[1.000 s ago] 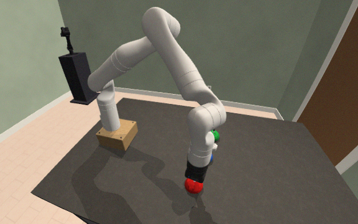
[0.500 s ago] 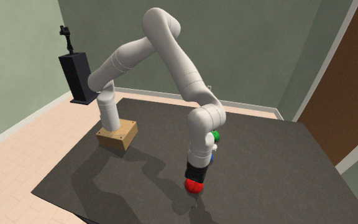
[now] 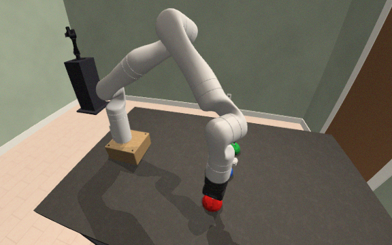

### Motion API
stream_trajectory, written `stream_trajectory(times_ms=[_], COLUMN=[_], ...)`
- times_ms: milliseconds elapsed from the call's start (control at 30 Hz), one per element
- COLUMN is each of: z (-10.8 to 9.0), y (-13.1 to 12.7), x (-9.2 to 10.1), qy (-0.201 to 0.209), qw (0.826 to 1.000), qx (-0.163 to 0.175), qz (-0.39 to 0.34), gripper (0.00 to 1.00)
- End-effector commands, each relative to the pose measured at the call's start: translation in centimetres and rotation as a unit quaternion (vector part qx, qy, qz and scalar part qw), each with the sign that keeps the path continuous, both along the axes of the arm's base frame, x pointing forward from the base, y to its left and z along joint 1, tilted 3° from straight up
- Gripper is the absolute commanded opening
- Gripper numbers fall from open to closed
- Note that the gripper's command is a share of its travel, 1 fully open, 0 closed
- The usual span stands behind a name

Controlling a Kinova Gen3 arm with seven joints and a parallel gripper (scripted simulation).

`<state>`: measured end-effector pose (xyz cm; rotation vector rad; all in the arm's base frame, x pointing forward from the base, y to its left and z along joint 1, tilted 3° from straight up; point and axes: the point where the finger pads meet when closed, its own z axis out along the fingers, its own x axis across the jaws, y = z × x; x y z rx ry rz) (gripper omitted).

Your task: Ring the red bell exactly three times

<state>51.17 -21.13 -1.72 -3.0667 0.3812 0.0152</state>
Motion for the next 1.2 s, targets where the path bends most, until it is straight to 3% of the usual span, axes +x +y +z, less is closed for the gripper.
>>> stream_trajectory(times_ms=[0, 1167], z=[-0.05, -0.03], y=[-0.02, -0.02], x=[-0.04, -0.04], qy=[0.0, 0.0], qw=[1.0, 1.0], qx=[0.0, 0.0], qz=[0.0, 0.0], gripper=[0.17, 0.17])
